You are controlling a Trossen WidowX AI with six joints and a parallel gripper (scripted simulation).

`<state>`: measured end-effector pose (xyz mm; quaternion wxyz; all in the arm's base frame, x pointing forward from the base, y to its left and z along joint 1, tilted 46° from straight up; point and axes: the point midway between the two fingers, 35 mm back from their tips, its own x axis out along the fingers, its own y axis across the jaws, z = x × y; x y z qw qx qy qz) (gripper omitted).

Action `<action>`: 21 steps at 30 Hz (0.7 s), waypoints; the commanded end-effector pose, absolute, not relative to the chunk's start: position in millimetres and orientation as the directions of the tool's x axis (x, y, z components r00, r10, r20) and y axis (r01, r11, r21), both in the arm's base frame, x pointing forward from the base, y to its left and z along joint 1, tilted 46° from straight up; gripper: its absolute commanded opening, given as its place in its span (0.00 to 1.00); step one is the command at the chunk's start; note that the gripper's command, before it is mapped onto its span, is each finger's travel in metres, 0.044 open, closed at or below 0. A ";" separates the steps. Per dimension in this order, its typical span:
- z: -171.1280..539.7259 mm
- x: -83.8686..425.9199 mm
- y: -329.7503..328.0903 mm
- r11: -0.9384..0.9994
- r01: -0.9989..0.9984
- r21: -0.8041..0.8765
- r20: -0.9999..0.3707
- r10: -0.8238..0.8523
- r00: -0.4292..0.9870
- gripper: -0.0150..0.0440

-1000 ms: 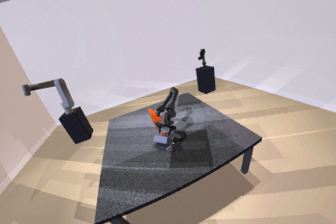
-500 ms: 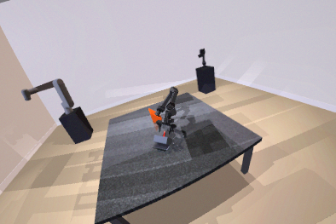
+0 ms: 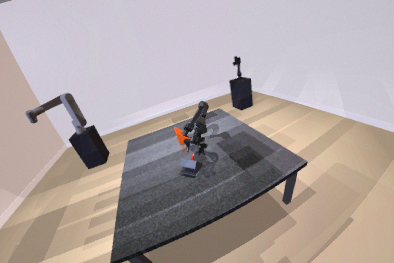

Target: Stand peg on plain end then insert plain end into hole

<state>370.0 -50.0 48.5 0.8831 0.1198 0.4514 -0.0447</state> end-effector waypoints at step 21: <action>74.6 353.3 -51.4 0.968 0.185 0.171 -0.807 0.030 0.589 1.00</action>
